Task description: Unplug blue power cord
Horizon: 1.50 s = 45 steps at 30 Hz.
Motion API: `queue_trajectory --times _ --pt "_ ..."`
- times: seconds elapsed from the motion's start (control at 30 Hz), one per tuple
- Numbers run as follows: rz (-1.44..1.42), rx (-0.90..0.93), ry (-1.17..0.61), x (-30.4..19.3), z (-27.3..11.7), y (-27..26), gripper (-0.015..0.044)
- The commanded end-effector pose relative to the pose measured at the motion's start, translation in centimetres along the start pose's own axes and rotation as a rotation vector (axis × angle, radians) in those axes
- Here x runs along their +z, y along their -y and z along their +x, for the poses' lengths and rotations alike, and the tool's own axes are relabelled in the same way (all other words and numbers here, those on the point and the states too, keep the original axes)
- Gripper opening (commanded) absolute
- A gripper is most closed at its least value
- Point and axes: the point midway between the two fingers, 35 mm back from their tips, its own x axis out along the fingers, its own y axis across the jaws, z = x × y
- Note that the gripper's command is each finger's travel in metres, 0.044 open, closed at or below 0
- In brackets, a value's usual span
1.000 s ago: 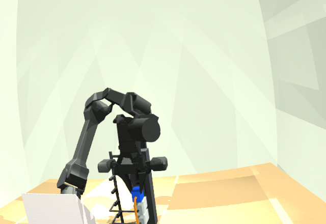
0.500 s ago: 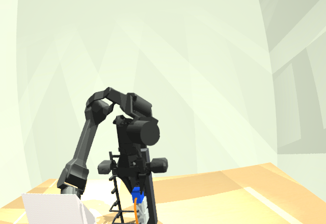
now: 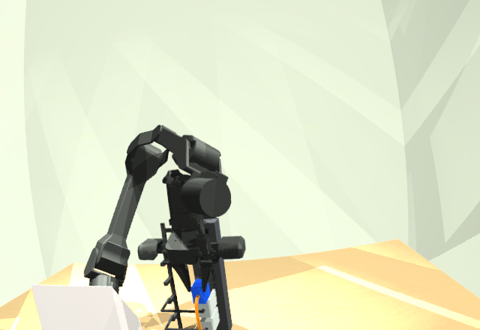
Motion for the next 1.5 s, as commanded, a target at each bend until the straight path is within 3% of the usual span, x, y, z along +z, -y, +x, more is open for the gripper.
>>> queue_trajectory --times 0.0,0.1,0.53,0.67,0.83,1.47 --pt "-0.001 0.012 0.028 1.7 -0.7 0.0 0.0000" --pt "-0.001 0.012 0.028 2.2 -0.8 0.1 0.0000" --pt "0.000 0.013 0.025 1.5 -0.4 0.1 0.0341" --pt "0.001 0.013 0.027 3.5 -1.0 0.0 0.0440" --pt "0.000 0.014 0.029 7.5 -1.8 0.2 0.0440" --pt "0.000 0.014 0.029 7.5 -1.8 0.2 0.0440"
